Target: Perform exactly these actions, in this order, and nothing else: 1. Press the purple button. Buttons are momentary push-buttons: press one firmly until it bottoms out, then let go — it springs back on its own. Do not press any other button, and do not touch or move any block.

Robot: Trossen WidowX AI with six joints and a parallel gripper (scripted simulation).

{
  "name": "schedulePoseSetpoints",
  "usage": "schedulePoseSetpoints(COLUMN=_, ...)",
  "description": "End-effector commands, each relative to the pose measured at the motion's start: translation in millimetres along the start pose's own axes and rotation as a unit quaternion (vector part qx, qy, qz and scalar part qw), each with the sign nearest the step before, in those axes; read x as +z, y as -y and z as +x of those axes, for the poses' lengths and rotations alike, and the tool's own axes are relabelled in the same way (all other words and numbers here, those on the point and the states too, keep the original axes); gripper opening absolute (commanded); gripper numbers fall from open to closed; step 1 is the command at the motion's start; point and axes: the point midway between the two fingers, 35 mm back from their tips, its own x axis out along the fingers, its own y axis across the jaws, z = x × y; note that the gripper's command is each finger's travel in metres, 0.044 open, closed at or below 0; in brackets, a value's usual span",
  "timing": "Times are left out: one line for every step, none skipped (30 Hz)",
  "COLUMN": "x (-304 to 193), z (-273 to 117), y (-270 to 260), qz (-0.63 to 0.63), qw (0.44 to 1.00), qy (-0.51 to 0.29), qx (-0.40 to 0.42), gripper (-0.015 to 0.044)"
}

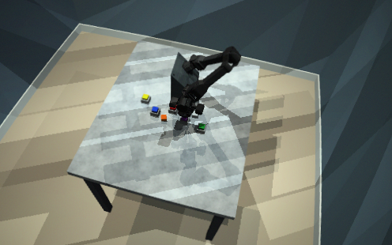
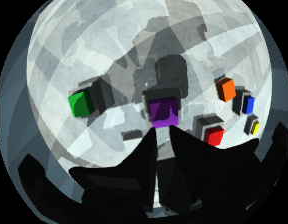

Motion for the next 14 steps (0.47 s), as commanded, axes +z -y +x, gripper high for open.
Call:
schedulePoseSetpoints(x=4, z=-22, y=-45, qz=-0.009, qw=1.000, qy=0.006, qx=-0.001, gripper=0.0151)
schedulePoseSetpoints(x=2, z=-29, y=-61, qz=-0.009, qw=1.000, qy=0.006, qx=-0.001, gripper=0.0178)
schedulePoseSetpoints(x=-2, z=-36, y=-77, qz=-0.009, qw=1.000, qy=0.006, qx=-0.001, gripper=0.0204)
schedulePoseSetpoints(x=-6, z=-43, y=-92, qz=-0.009, qw=1.000, qy=0.006, qx=0.000, gripper=0.0230)
schedulePoseSetpoints(x=-11, z=-49, y=-105, qz=-0.009, qw=1.000, qy=0.006, qx=0.001, gripper=0.0256)
schedulePoseSetpoints(x=-17, z=-55, y=-118, qz=-0.009, qw=1.000, qy=0.006, qx=0.001, gripper=0.0283)
schedulePoseSetpoints(x=-21, z=-59, y=-126, qz=-0.009, qw=1.000, qy=0.006, qx=0.002, gripper=0.0309)
schedulePoseSetpoints(x=-22, z=-61, y=-129, qz=-0.009, qw=1.000, qy=0.006, qx=0.002, gripper=0.0335)
schedulePoseSetpoints(x=-23, z=-61, y=-130, qz=-0.009, qw=1.000, qy=0.006, qx=0.002, gripper=0.0361)
schedulePoseSetpoints(x=-23, z=-61, y=-130, qz=-0.009, qw=1.000, qy=0.006, qx=0.002, gripper=0.0387)
schedulePoseSetpoints(x=-23, z=-61, y=-130, qz=-0.009, qw=1.000, qy=0.006, qx=0.002, gripper=0.0400)
schedulePoseSetpoints(x=-23, z=-61, y=-130, qz=-0.009, qw=1.000, qy=0.006, qx=0.002, gripper=0.0400)
schedulePoseSetpoints(x=-23, z=-61, y=-130, qz=-0.009, qw=1.000, qy=0.006, qx=0.002, gripper=0.0400)
schedulePoseSetpoints(x=-23, z=-61, y=-130, qz=-0.009, qw=1.000, qy=0.006, qx=0.002, gripper=0.0400)
